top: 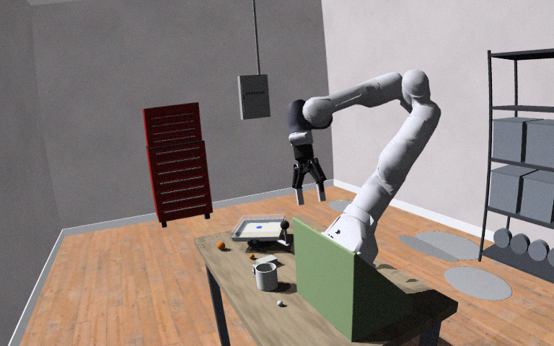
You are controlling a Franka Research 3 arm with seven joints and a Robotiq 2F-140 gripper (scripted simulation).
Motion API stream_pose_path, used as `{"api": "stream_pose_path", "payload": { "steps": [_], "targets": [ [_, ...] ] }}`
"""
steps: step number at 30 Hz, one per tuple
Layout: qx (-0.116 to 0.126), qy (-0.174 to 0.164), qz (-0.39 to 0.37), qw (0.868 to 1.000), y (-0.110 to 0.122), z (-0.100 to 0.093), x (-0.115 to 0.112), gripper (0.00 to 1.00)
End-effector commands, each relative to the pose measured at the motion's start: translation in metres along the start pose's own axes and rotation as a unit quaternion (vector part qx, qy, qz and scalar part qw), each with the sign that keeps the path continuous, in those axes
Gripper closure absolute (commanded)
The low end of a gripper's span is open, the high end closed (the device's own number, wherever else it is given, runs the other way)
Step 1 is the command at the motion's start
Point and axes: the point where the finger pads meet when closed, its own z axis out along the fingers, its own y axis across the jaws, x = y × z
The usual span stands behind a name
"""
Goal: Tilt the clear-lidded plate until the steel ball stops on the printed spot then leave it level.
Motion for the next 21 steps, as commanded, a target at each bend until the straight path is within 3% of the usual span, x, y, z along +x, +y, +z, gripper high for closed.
{"api": "stream_pose_path", "payload": {
  "steps": [1, 2, 3, 5, 6, 7, 8, 10, 12, 15, 21],
  "targets": [
    [-0.063, -0.010, 0.000, 0.998, 0.072, 0.009, 0.005, 0.00],
    [-0.063, -0.010, 0.000, 0.998, 0.084, 0.010, 0.006, 0.00],
    [-0.089, -0.023, -0.007, 0.996, 0.098, 0.012, 0.003, 0.00],
    [-0.089, -0.023, -0.007, 0.996, 0.124, 0.015, 0.004, 0.00],
    [-0.111, -0.034, -0.015, 0.993, 0.138, 0.017, 0.002, 0.00],
    [-0.111, -0.034, -0.015, 0.993, 0.151, 0.019, 0.003, 0.00],
    [-0.128, -0.044, -0.023, 0.991, 0.164, 0.021, 0.002, 0.00],
    [-0.141, -0.051, -0.030, 0.988, 0.190, 0.025, 0.003, 0.00],
    [-0.141, -0.051, -0.030, 0.988, 0.190, 0.025, 0.003, 0.00],
    [-0.157, -0.060, -0.040, 0.985, 0.210, 0.028, 0.004, 0.00],
    [-0.157, -0.060, -0.040, 0.985, 0.210, 0.028, 0.004, 0.00]
  ]
}}
